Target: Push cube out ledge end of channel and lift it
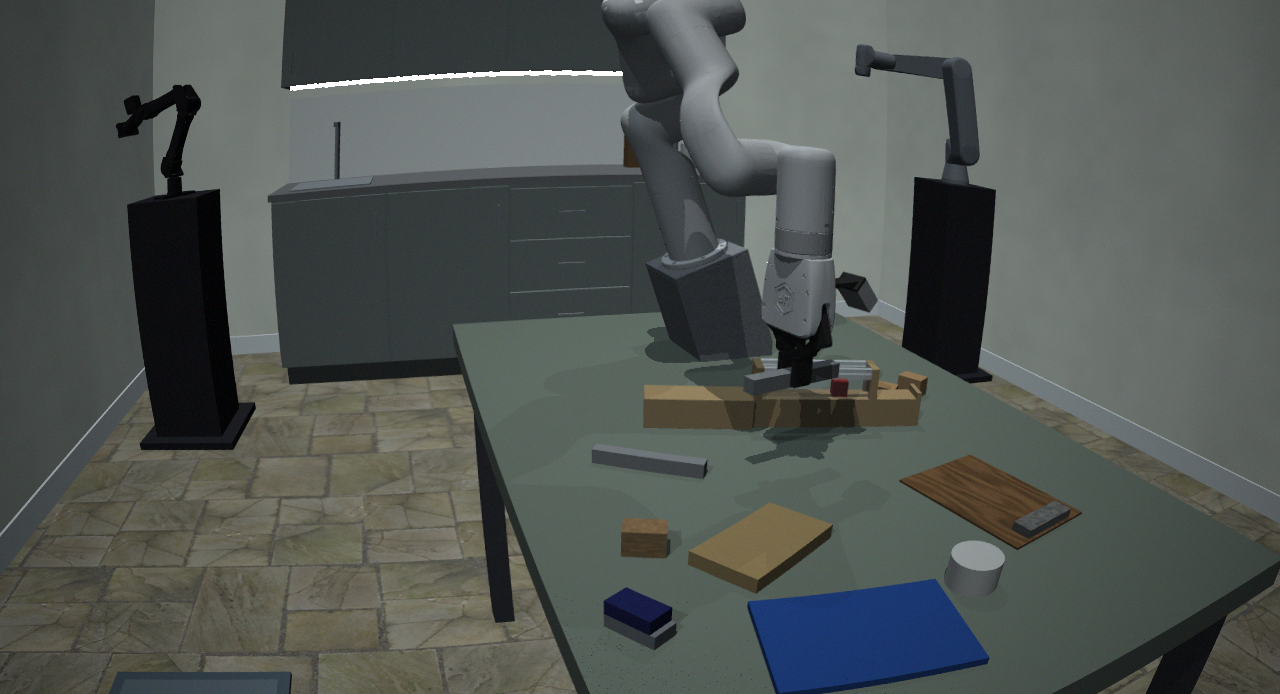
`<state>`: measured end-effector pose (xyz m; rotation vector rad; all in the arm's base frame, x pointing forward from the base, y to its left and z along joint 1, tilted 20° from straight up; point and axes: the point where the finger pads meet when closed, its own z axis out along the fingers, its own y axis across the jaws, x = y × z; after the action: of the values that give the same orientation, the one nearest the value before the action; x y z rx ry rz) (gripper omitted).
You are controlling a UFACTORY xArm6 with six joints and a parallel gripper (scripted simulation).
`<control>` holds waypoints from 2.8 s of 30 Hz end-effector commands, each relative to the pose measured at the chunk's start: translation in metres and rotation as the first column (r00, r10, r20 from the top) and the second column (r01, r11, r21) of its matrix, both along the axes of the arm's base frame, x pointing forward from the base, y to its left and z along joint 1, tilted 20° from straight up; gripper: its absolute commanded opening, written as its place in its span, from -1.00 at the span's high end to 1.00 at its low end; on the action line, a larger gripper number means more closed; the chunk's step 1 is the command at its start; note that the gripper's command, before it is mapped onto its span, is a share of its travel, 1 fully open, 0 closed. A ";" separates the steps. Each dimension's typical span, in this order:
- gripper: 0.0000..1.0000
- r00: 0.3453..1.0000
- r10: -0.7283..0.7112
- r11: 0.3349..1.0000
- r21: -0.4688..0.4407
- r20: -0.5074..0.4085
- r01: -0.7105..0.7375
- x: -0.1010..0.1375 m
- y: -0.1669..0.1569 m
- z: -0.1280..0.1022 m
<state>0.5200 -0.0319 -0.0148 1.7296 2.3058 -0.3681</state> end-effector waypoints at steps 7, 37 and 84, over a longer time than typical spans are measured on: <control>1.00 0.994 -0.104 0.995 -0.002 0.046 0.104 -0.029 -0.024 0.012; 1.00 0.866 -0.470 0.882 0.063 0.168 0.467 -0.169 -0.090 -0.021; 1.00 0.866 -0.470 0.882 0.063 0.168 0.467 -0.161 -0.075 -0.051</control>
<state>0.3545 -0.1165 -0.0627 2.2299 1.7513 -0.2586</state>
